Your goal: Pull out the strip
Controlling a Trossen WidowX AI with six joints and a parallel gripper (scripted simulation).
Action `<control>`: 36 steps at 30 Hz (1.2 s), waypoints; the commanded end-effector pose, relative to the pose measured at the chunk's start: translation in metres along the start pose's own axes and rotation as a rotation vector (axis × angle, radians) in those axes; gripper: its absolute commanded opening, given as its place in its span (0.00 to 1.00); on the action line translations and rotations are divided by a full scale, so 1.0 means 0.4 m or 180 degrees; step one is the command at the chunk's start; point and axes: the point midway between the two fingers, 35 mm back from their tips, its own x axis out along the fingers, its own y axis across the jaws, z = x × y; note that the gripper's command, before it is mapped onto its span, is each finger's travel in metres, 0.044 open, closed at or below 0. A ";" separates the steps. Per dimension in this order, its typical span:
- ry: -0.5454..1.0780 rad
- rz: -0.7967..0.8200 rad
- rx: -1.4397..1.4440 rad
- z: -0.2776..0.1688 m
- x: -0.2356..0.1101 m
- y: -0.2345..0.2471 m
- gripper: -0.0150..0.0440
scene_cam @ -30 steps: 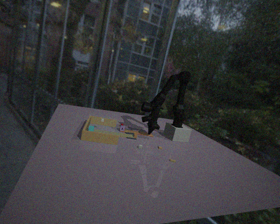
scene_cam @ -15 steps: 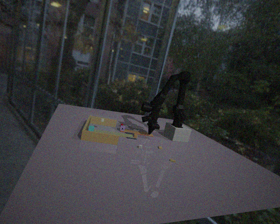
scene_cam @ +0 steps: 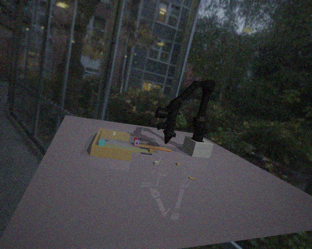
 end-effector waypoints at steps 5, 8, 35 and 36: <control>0.0005 -0.0007 0.0138 0.072 -0.010 0.008 0.79; 0.0002 -0.0006 0.0138 0.097 -0.014 0.011 0.92; -0.0020 -0.0004 0.0138 0.322 -0.050 0.031 1.00; -0.0021 -0.0004 0.0138 0.331 -0.051 0.032 1.00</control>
